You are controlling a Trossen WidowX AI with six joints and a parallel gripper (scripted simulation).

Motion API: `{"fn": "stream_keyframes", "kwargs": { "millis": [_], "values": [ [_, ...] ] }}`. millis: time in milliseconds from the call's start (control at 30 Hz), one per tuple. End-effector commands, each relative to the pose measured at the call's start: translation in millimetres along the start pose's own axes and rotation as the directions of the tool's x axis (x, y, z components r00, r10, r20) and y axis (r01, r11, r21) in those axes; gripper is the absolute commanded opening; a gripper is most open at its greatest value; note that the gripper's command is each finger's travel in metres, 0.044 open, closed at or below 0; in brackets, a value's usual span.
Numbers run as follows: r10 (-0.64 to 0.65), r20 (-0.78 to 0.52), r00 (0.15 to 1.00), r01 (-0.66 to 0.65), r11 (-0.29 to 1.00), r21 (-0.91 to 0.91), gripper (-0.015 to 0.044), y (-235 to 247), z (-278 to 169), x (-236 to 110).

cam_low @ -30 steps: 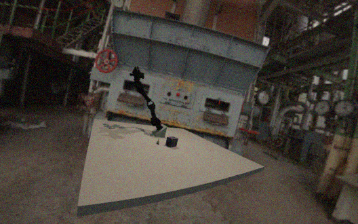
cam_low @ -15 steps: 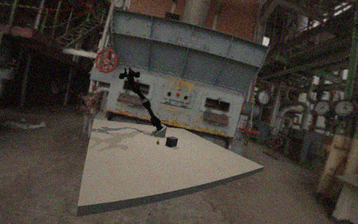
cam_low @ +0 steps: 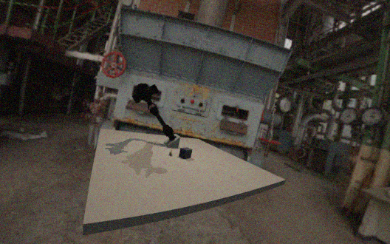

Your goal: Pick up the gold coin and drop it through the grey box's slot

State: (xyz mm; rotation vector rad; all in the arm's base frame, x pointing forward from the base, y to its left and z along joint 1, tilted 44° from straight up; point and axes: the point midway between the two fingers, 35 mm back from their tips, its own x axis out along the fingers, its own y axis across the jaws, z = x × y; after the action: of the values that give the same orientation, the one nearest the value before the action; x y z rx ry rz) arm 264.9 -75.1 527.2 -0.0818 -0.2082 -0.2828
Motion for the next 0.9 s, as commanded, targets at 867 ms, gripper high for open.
{"fn": "stream_keyframes", "kwargs": {
  "millis": [867],
  "values": [
    [-0.613, -0.788, -0.061, 0.156, 0.774, -0.614, 0.0161, 32.8, -394.2, -88.7]
  ]
}}
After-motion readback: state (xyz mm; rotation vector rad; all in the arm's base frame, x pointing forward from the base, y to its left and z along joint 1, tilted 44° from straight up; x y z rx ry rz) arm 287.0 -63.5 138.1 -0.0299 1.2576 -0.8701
